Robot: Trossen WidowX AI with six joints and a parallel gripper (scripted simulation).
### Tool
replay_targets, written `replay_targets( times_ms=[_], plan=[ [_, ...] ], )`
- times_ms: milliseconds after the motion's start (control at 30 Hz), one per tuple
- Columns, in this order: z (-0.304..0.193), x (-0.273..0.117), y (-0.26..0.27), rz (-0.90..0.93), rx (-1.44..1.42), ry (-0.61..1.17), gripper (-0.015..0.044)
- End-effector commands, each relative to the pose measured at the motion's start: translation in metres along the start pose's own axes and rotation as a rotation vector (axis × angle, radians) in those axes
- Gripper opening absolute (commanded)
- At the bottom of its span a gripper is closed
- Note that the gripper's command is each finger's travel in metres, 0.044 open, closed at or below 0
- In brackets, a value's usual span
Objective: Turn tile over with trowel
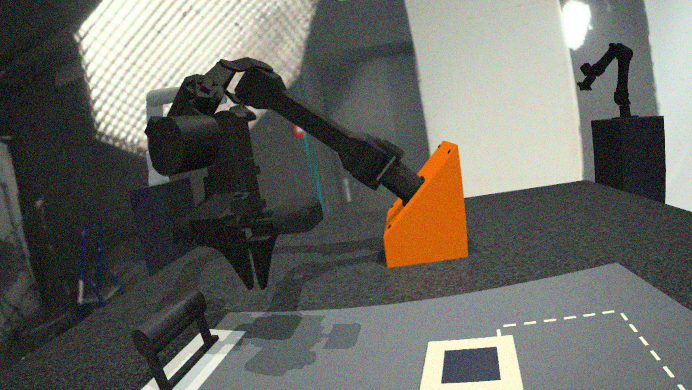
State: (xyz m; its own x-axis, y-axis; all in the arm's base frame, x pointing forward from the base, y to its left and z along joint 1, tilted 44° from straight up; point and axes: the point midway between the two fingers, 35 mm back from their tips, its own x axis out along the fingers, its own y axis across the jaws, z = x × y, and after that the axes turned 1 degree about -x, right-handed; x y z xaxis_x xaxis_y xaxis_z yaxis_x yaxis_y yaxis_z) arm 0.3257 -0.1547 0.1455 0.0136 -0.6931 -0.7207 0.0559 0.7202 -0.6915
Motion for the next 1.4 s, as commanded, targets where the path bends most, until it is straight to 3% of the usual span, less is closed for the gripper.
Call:
replay_targets(
  times_ms=[0,433,567,1267,1367],
  plan=[
    [0.0000,0.0000,0.0000,0.000,0.000,0.000,0.0000],
    [0.0000,0.0000,0.0000,0.000,0.000,0.000,0.0000],
    [0.0000,0.0000,0.0000,0.000,0.000,0.000,0.0100],
    [0.0001,-0.0001,0.0001,0.000,0.000,0.000,0.0100],
    [0.0001,-0.0001,0.0002,0.000,0.000,0.000,0.0021]
  ],
)
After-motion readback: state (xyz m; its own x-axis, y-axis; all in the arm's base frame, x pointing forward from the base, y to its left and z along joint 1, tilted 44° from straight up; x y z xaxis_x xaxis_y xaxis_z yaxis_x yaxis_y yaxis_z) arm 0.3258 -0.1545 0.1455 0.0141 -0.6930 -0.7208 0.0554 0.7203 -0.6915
